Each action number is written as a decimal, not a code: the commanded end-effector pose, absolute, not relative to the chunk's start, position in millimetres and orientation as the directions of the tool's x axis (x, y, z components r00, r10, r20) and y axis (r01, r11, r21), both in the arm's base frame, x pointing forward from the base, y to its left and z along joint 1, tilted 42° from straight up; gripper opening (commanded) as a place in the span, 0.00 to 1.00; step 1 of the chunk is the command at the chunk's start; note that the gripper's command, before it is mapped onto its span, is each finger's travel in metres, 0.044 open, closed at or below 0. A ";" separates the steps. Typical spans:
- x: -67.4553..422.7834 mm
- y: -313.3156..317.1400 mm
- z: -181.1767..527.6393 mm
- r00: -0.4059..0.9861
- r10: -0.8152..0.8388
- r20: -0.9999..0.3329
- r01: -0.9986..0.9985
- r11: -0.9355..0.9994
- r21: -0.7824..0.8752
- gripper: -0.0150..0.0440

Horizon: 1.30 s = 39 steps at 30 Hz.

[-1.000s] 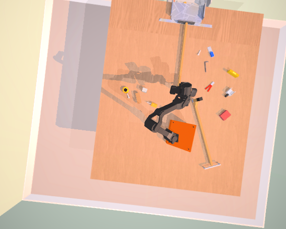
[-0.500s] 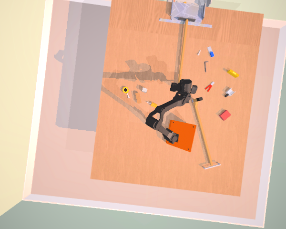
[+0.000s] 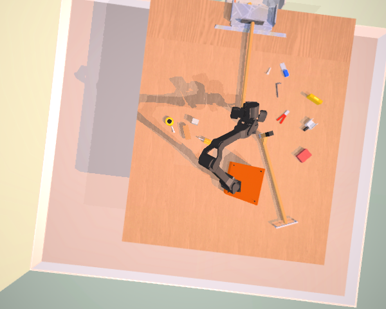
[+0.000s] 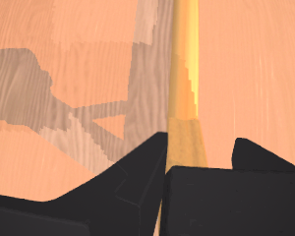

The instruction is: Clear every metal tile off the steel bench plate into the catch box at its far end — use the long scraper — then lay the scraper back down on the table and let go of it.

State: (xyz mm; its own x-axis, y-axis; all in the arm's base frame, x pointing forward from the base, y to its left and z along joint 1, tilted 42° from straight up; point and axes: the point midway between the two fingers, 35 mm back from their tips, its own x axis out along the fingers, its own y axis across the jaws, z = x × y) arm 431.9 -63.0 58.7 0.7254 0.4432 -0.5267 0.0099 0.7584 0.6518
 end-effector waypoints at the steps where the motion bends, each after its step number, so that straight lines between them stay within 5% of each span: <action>1: 439.6 -65.7 61.8 0.732 0.436 -0.523 0.009 0.762 0.647 0.25; 39: 497.1 -74.2 69.5 0.734 0.435 -0.521 0.006 0.763 0.646 0.25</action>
State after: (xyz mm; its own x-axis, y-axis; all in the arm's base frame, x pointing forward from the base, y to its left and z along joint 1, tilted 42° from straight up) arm 489.0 -70.9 64.3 0.7240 0.4453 -0.5268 0.0080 0.7582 0.6519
